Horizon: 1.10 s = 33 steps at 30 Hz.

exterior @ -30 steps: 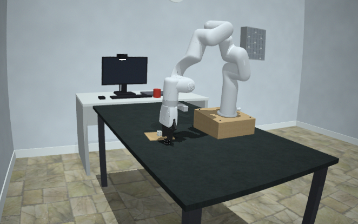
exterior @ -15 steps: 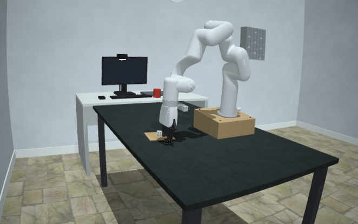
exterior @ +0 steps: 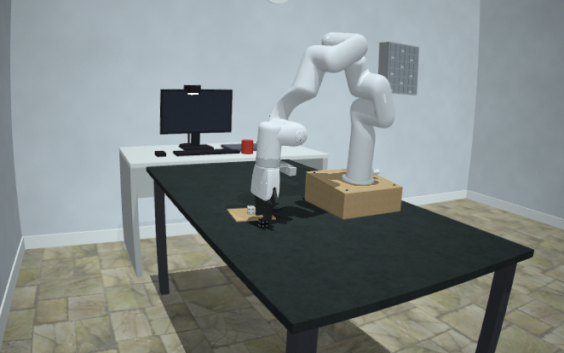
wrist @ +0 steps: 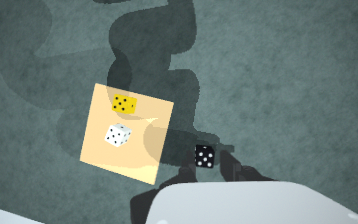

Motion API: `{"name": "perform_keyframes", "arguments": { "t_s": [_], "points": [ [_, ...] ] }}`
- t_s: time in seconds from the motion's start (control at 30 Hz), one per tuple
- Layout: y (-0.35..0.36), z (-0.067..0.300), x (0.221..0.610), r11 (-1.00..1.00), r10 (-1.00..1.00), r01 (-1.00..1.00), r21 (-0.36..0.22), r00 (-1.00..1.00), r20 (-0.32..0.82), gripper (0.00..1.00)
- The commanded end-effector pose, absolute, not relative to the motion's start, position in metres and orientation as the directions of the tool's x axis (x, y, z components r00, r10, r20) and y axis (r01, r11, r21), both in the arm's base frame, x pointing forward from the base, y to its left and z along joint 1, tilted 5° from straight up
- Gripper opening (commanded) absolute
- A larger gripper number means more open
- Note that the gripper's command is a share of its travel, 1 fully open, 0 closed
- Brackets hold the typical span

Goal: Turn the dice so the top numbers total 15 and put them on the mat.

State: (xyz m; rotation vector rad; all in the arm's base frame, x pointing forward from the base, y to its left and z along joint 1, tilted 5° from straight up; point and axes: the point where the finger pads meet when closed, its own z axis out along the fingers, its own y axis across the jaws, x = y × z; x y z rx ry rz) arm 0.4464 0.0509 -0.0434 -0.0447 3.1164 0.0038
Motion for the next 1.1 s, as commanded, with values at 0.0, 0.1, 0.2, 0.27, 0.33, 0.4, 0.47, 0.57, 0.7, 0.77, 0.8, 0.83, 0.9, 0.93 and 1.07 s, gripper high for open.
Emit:
{"name": "perform_keyframes", "arguments": {
  "t_s": [0.0, 0.1, 0.2, 0.27, 0.33, 0.4, 0.47, 0.57, 0.7, 0.77, 0.8, 0.83, 0.9, 0.93, 1.07],
  "points": [
    [0.051, -0.042, 0.448, 1.000, -0.029, -0.029, 0.002, -0.999, -0.028, 0.42],
    [0.051, -0.042, 0.448, 1.000, -0.029, -0.029, 0.002, -0.999, -0.028, 0.42],
    [0.051, -0.043, 0.448, 1.000, -0.029, -0.029, 0.002, -0.999, -0.028, 0.42],
    [0.051, -0.043, 0.448, 1.000, -0.029, -0.029, 0.002, -0.999, -0.028, 0.42],
    [0.051, -0.043, 0.448, 1.000, -0.029, -0.029, 0.002, -0.999, -0.028, 0.42],
    [0.051, -0.045, 0.448, 1.000, -0.029, -0.029, 0.002, -0.999, -0.028, 0.42],
    [0.051, -0.047, 0.448, 1.000, -0.029, -0.029, 0.002, -0.999, -0.028, 0.42],
    [0.052, -0.052, 0.448, 1.000, -0.029, -0.029, 0.002, -0.999, -0.028, 0.42],
    [0.052, -0.059, 0.448, 1.000, -0.029, -0.029, 0.003, -0.999, -0.029, 0.42],
    [0.053, -0.062, 0.448, 1.000, -0.029, -0.029, 0.003, -0.999, -0.029, 0.42],
    [0.053, -0.062, 0.448, 1.000, -0.029, -0.029, 0.003, -0.999, -0.029, 0.42],
    [0.053, -0.062, 0.448, 1.000, -0.029, -0.029, 0.003, -0.999, -0.029, 0.42],
    [0.053, -0.065, 0.448, 1.000, -0.029, -0.029, 0.003, -0.999, -0.029, 0.42],
    [0.053, -0.067, 0.448, 1.000, -0.029, -0.029, 0.003, -0.999, -0.029, 0.42],
    [0.053, -0.070, 0.448, 1.000, -0.029, -0.029, 0.003, -0.999, -0.029, 0.42]
  ]
}}
